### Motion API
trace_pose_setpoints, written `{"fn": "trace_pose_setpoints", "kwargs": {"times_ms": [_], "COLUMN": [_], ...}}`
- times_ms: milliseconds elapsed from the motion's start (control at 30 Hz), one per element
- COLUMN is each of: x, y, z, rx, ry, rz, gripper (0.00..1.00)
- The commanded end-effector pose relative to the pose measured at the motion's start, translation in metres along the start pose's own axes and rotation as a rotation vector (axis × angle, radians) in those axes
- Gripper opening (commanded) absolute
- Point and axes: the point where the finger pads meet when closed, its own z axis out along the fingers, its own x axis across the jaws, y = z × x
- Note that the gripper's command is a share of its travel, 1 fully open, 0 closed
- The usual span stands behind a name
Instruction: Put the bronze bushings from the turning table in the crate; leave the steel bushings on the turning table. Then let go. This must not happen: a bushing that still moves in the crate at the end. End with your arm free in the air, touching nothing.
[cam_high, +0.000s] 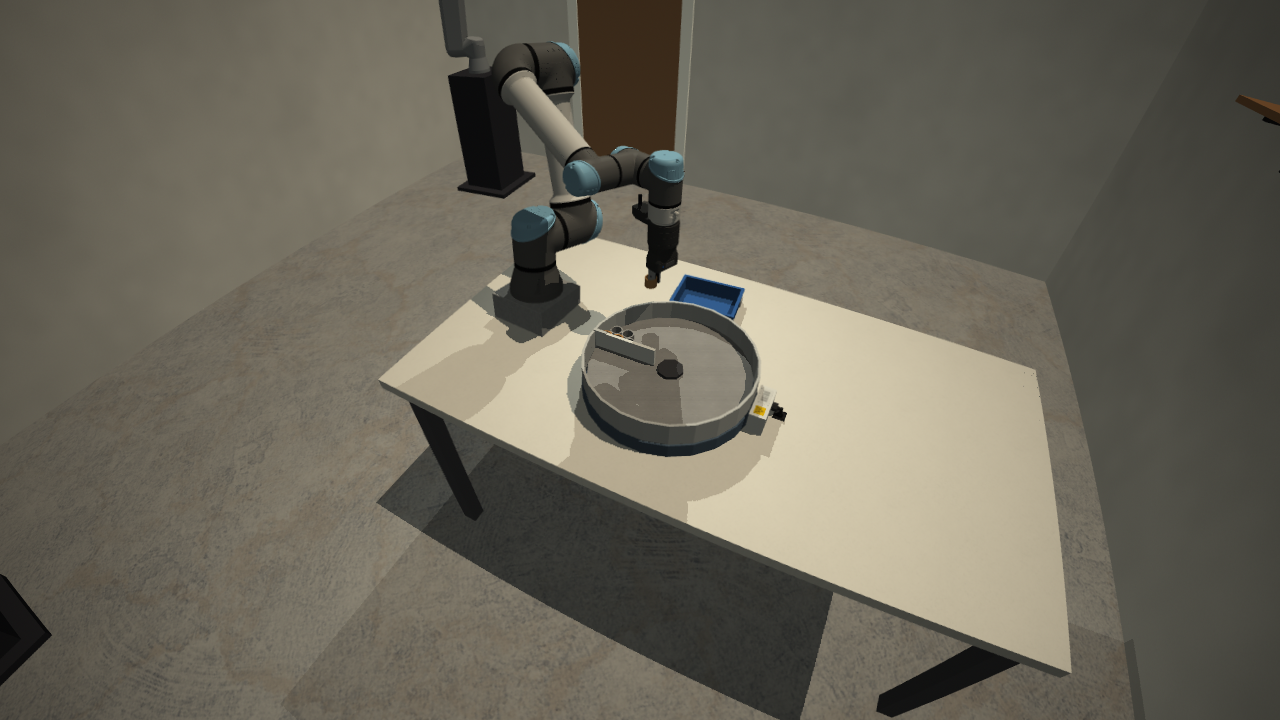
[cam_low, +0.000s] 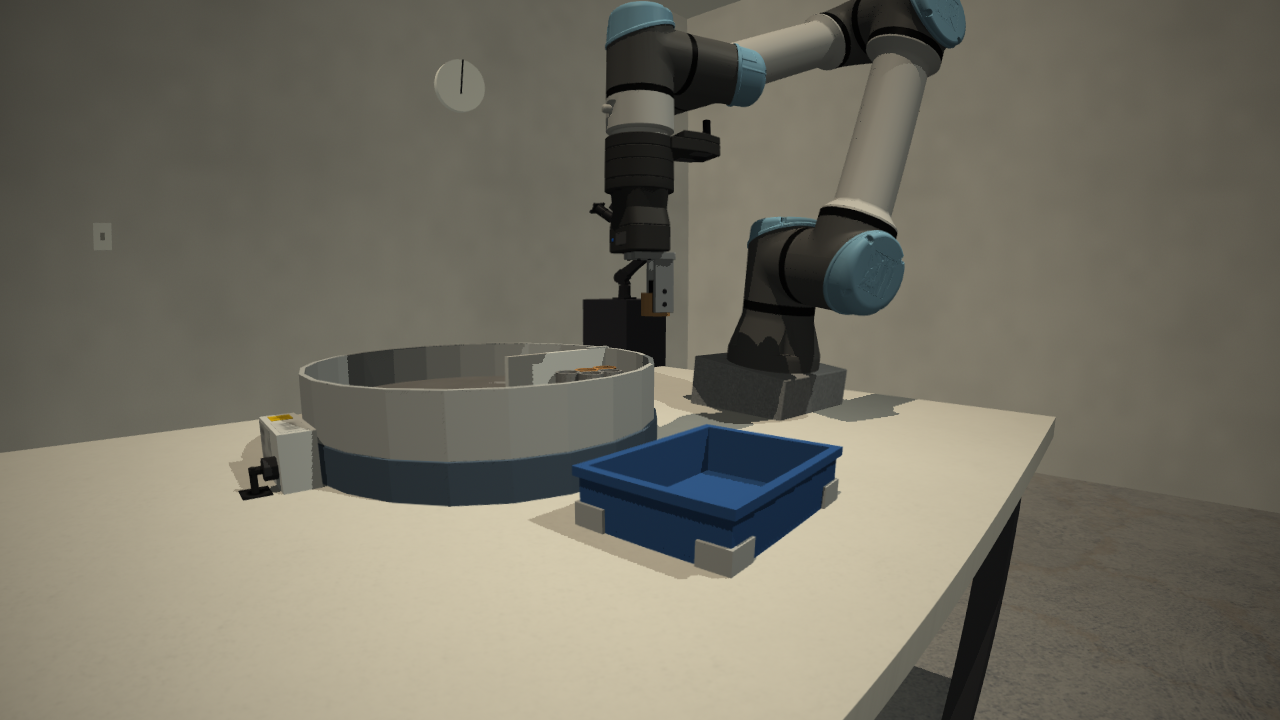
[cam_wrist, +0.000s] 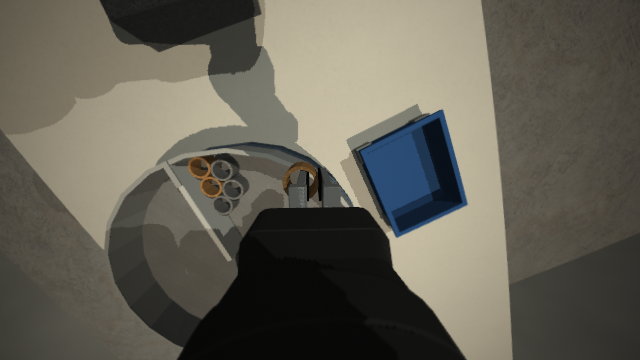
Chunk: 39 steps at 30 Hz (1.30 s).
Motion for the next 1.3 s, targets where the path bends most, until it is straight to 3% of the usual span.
{"fn": "trace_pose_setpoints", "kwargs": {"times_ms": [0,400,567,967,1133,1267], "x": [0.042,0.042,0.096,0.096,0.150,0.150], "y": [0.001,0.001,0.001,0.001,0.002,0.002], "z": [0.000,0.000,0.000,0.000,0.000,0.000], "rx": [-0.002,-0.002,-0.001,-0.001,-0.001,-0.001], "ry": [0.000,0.000,0.000,0.000,0.001,0.001], "rz": [-0.001,-0.001,-0.002,-0.002,-0.002,-0.002], "gripper": [0.00,0.00,0.00,0.00,0.00,0.00]}}
